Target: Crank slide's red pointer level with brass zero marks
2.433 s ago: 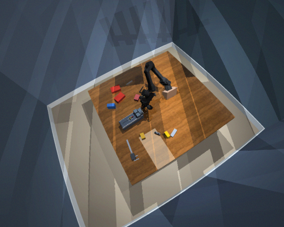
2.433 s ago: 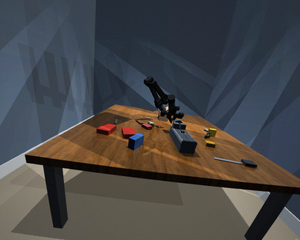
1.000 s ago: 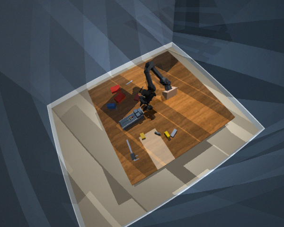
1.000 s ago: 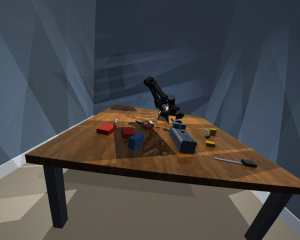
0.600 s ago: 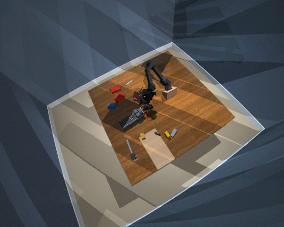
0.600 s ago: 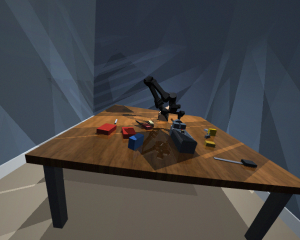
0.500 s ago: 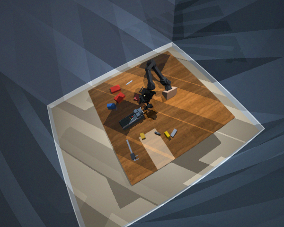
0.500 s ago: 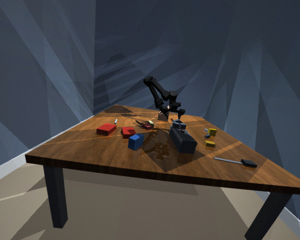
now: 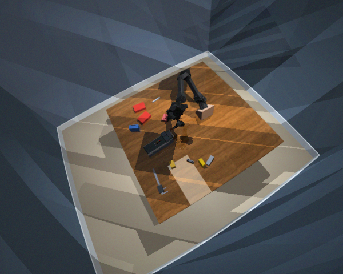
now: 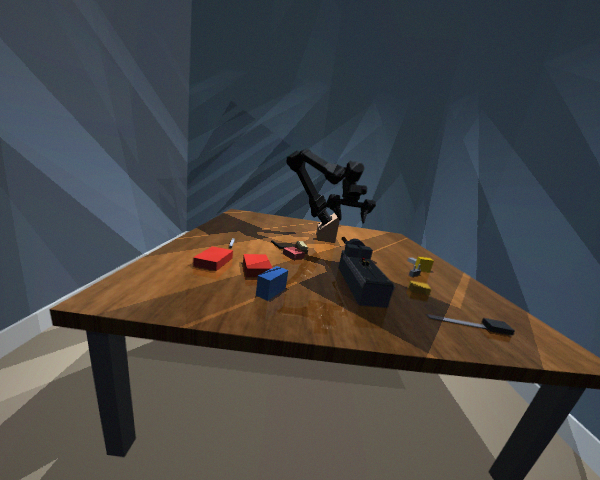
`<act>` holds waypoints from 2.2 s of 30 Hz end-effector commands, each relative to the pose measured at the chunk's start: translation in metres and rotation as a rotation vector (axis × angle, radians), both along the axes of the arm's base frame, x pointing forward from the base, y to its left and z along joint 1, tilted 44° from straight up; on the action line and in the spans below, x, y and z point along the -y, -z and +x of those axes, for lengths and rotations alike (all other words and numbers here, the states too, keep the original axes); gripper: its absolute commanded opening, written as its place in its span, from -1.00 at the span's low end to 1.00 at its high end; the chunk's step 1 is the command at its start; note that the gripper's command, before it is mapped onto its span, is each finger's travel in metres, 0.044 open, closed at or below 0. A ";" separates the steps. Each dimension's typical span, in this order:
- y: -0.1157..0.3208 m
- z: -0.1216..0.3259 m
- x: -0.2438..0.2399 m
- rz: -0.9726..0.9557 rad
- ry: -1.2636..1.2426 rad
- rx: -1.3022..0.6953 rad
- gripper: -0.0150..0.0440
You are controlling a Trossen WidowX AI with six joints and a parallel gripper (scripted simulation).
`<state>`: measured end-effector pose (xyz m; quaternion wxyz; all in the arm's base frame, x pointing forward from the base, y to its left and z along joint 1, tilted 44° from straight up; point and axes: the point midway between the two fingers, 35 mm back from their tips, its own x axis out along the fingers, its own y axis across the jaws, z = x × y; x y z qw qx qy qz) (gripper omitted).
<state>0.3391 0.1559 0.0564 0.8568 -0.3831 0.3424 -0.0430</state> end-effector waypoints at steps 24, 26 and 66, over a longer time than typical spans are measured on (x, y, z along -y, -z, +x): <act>-0.006 0.104 -0.040 -0.006 -0.014 -0.078 1.00; -0.004 0.113 -0.042 -0.008 -0.018 -0.086 1.00; 0.010 0.128 -0.031 -0.008 -0.018 -0.091 1.00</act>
